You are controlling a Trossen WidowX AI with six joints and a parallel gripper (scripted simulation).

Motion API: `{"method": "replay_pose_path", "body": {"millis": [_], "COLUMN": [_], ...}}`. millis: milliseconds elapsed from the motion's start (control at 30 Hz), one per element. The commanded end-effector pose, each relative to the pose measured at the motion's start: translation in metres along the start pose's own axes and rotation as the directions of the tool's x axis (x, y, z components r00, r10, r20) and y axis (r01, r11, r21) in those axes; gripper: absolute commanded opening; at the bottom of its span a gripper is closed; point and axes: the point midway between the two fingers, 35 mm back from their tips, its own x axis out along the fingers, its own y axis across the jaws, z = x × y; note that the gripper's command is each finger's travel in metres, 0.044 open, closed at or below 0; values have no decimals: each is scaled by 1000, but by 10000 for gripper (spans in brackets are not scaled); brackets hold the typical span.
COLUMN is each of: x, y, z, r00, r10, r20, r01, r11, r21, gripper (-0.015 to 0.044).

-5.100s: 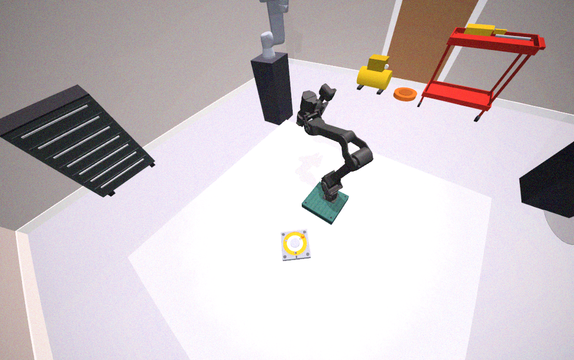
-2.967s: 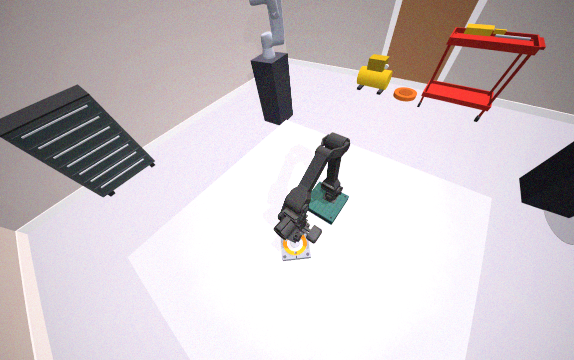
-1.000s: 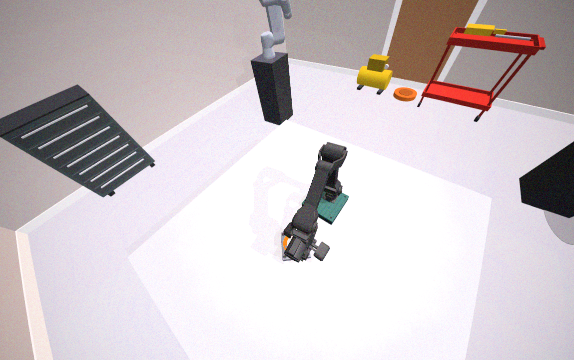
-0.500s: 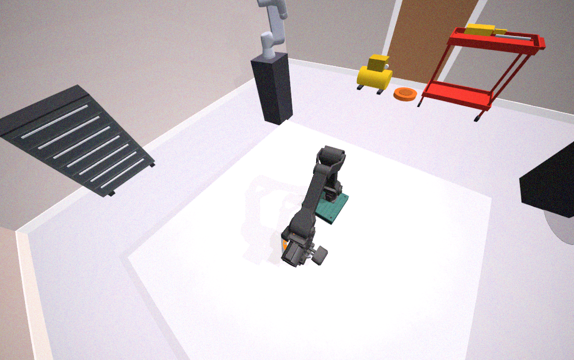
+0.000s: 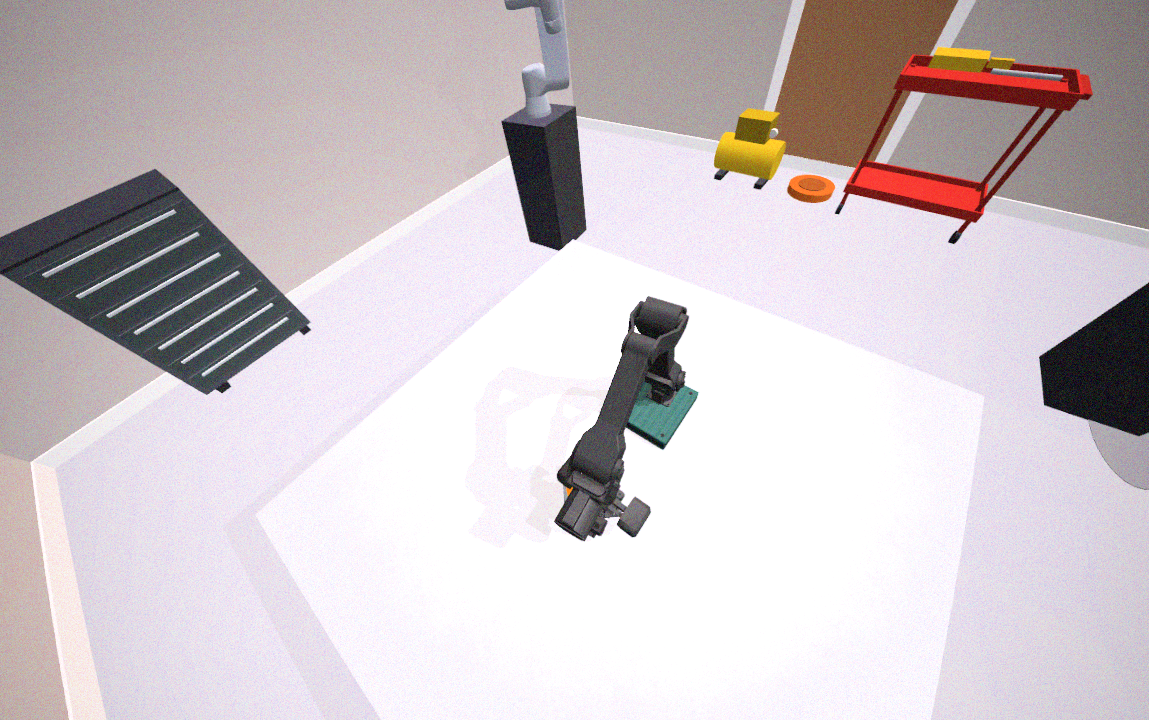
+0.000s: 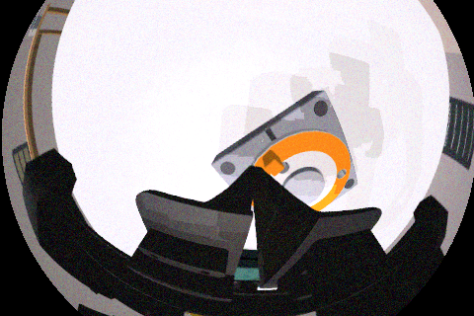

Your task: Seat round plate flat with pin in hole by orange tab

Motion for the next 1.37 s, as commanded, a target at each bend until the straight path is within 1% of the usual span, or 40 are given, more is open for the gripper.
{"method": "replay_pose_path", "body": {"millis": [0, 400, 667, 733, 767, 1333], "x": [1, 1, -38, -41, -31, -31], "y": [-1, -4, -4, -4, -4, -4], "z": [2, 9, 7, 6, 7, 7], "r00": [1000, 1000, 1000, 1000, 1000, 1000], "r10": [-1, -1, -1, -1, -1, -1], "r20": [-5, -5, -5, -5, -11, -11], "r01": [1, 1, 1, 1, 1, 1], "r11": [1000, 1000, 1000, 1000, 1000, 1000], "r21": [-5, -4, -4, -4, -1, -1], "gripper": [0, 0, 0, 0, 0, 0]}}
